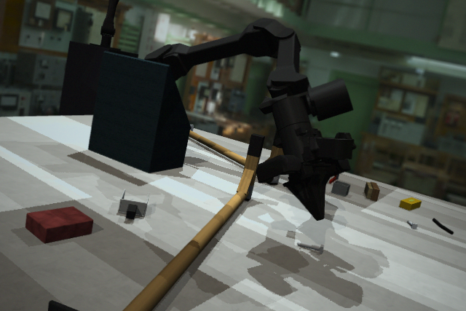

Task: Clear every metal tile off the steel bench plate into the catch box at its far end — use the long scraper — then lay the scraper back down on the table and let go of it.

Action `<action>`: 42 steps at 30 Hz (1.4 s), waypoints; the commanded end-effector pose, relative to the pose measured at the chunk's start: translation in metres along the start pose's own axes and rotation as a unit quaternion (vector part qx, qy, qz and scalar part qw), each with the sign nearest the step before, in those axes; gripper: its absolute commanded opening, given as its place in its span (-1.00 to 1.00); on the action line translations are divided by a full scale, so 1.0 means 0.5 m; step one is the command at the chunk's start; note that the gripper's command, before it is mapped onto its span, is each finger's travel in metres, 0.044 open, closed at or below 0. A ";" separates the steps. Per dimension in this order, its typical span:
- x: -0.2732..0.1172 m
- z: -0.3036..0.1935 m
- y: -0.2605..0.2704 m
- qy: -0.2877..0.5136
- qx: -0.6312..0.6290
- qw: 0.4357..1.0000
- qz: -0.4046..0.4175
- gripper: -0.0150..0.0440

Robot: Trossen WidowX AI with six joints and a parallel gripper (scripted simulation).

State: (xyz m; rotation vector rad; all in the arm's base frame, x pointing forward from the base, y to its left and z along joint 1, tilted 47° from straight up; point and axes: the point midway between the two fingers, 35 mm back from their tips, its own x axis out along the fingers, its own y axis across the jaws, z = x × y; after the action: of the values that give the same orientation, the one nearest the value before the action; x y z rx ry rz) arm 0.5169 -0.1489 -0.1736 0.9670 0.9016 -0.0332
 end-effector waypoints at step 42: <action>0.103 -0.074 0.030 0.002 0.008 1.000 -0.001 -0.49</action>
State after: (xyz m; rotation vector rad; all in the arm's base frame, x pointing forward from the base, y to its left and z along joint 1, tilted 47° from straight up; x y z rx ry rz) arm 0.5255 -0.0943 -0.2107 0.9821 0.9139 -0.0345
